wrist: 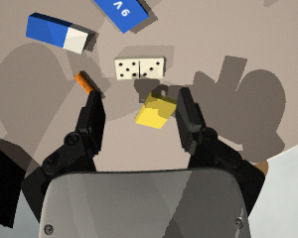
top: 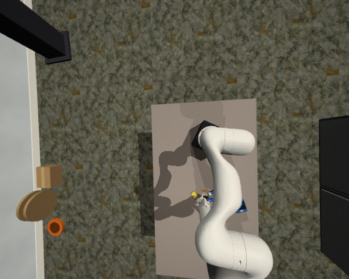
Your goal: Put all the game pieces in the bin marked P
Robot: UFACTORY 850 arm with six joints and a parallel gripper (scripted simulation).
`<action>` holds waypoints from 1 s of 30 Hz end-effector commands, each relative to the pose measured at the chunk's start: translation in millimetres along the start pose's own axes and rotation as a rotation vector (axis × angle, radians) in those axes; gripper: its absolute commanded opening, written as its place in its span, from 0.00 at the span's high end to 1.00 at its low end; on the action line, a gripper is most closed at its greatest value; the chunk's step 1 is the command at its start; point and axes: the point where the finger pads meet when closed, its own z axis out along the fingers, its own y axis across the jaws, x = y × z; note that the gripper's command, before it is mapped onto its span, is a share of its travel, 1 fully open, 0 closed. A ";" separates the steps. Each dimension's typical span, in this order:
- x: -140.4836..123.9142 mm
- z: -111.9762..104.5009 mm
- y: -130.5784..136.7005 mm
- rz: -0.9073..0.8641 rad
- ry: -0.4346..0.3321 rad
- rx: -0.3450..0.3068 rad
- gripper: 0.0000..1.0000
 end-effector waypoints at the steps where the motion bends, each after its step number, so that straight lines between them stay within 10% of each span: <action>1: 0.6 22.5 1.1 0.000 0.004 -0.002 0.29; 30: 1.0 53.3 1.5 0.000 0.004 -0.001 0.29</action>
